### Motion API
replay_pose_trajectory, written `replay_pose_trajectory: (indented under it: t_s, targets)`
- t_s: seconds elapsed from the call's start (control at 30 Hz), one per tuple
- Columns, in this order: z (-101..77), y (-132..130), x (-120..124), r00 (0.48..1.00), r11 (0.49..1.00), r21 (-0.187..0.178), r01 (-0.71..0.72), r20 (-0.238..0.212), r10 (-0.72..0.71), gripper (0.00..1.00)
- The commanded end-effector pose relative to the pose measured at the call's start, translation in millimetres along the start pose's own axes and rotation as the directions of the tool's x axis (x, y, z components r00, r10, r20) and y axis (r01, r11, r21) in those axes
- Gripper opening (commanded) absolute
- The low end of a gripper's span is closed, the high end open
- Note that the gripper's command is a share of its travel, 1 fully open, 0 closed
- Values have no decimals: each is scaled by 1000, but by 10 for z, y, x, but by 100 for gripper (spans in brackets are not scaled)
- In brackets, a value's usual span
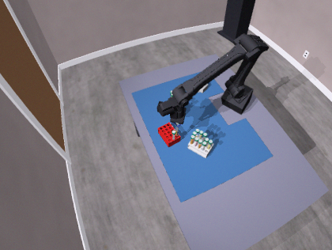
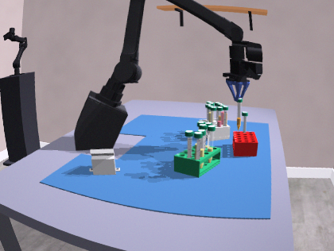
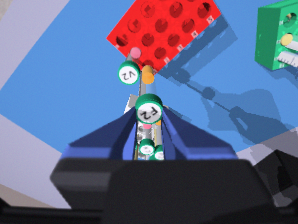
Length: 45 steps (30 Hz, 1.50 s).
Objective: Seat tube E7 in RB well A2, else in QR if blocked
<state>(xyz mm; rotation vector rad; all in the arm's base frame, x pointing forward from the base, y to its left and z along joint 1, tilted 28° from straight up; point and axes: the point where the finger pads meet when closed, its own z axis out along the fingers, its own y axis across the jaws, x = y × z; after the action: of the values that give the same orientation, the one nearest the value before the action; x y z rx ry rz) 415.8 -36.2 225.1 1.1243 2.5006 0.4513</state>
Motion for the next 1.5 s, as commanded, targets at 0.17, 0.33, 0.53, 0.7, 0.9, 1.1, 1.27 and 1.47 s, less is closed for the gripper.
replay_pose_trajectory:
  t_s: [0.17,0.33,0.53,0.7,0.9,1.1,1.27,1.47]
  targets:
    - [-19,42,7,1000,1000,-20,5,23,-4,0]
    - [41,33,18,1000,1000,-13,5,14,-4,0]
    - [91,13,15,1000,1000,-7,1,7,-1,0]
    - [98,13,19,1000,1000,-7,2,8,-2,0]
    - [86,13,17,1000,1000,-9,2,10,-2,0]
    - [85,12,16,1000,1000,-9,2,10,-2,0]
    - [85,11,15,1000,1000,-9,2,11,-2,0]
    - [83,10,13,1000,1000,-9,2,11,-2,0]
